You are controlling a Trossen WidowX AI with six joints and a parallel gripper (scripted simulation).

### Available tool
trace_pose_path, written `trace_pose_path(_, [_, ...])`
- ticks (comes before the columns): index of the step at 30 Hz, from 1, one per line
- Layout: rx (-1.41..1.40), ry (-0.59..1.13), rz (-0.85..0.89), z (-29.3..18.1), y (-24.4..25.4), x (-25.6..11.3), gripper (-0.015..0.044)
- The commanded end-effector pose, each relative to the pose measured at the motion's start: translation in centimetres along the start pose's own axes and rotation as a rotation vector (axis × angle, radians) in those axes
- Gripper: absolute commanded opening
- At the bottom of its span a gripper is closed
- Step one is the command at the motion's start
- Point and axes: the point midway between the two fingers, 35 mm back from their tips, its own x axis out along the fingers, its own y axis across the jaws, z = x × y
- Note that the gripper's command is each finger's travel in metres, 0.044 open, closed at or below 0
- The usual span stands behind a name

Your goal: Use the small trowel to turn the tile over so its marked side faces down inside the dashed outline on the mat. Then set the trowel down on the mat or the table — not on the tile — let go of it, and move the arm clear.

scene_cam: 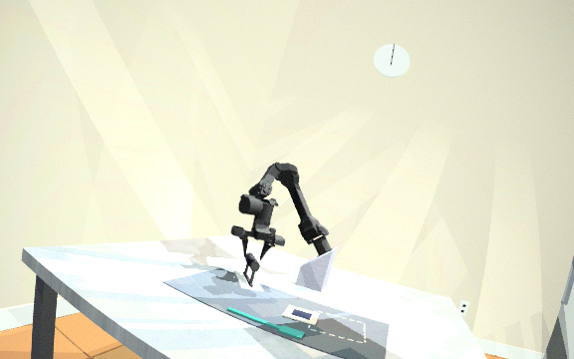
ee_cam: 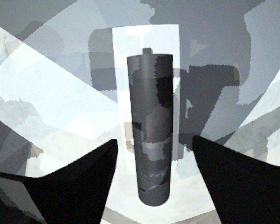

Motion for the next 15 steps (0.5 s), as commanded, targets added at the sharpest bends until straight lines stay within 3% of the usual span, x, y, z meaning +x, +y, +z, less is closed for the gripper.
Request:
trace_pose_path(1, [-0.006,-0.002,0.005,0.0,0.1,0.7,0.027])
trace_pose_path(9, [-0.006,-0.001,0.004,0.0,0.1,1.8,0.027])
trace_pose_path(15, [-0.006,-0.001,0.004,0.0,0.1,1.8,0.0132])
